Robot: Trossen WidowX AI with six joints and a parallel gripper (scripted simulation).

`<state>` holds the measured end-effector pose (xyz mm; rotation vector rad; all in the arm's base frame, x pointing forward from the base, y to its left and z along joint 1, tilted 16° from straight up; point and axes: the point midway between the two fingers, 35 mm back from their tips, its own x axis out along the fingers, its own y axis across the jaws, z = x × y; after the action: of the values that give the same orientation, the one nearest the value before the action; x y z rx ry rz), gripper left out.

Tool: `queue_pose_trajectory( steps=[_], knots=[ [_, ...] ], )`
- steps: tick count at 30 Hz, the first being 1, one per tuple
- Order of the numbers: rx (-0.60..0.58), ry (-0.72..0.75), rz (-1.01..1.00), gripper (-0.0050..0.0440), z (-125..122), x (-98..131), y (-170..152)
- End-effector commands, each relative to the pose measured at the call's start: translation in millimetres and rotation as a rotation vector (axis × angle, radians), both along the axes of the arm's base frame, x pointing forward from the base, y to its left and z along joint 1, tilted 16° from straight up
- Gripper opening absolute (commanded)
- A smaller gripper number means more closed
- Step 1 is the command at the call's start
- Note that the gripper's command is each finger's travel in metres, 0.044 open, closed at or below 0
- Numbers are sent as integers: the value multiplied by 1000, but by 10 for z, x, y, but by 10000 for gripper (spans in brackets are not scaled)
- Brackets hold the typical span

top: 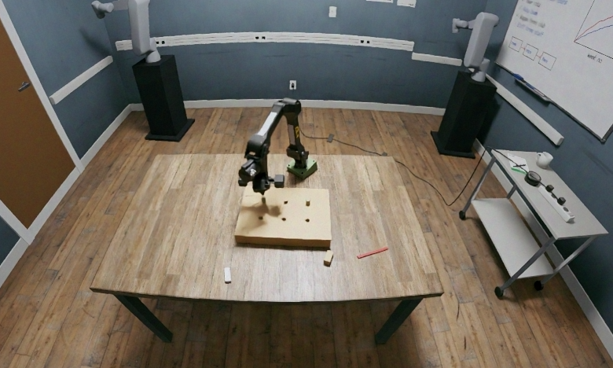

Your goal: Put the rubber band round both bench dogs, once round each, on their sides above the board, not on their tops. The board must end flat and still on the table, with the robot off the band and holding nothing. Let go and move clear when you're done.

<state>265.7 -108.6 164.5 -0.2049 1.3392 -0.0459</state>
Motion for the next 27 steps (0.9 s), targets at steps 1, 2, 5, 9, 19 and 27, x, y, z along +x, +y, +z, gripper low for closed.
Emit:
queue_pose_trajectory(
  steps=[1,2,5,9,19,27],
  knots=[
    [-11,-23,-4,-50,46,-24,85],
    [-10,-23,-4,-50,42,-27,104],
    [-10,-24,-4,-50,32,-33,151],
    [-10,-23,-4,-50,27,-37,169],
    [-9,-23,-4,-50,3,-46,293],
    [-6,-13,-4,-50,-48,-37,338]
  ],
)
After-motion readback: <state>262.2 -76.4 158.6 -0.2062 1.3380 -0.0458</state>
